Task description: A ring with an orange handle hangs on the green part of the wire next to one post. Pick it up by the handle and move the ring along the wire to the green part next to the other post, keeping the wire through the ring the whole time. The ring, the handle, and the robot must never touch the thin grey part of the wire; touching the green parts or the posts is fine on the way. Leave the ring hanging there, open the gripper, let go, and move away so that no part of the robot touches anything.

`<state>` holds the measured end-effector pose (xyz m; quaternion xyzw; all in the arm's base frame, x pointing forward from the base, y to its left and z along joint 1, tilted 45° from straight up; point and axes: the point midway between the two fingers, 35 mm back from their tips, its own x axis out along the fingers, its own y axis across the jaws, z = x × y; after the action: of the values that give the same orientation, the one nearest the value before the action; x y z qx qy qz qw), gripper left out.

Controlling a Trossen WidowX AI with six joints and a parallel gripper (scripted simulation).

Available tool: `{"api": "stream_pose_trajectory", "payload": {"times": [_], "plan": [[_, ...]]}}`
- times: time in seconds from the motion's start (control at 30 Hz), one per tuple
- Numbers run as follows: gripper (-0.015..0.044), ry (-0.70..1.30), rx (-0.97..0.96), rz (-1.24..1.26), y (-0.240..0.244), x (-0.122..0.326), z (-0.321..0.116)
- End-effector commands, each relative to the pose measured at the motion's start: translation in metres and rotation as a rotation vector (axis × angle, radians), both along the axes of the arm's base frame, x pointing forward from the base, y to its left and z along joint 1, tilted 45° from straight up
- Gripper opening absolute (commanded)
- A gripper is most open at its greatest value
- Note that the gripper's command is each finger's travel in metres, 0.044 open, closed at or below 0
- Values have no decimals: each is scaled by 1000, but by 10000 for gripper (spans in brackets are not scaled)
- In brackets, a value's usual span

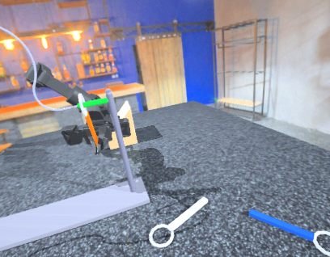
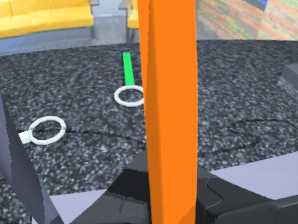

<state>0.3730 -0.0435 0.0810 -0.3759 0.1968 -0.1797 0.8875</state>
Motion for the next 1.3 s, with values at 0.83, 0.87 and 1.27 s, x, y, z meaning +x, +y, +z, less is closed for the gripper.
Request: {"api": "stream_pose_trajectory", "payload": {"times": [0.83, 0.87, 1.27], "plan": [[-150, -3, 3, -1, -6, -1, -16], [-150, -3, 3, -1, -6, -1, -16], [-45, -7, 7, -7, -6, -1, -15]]}}
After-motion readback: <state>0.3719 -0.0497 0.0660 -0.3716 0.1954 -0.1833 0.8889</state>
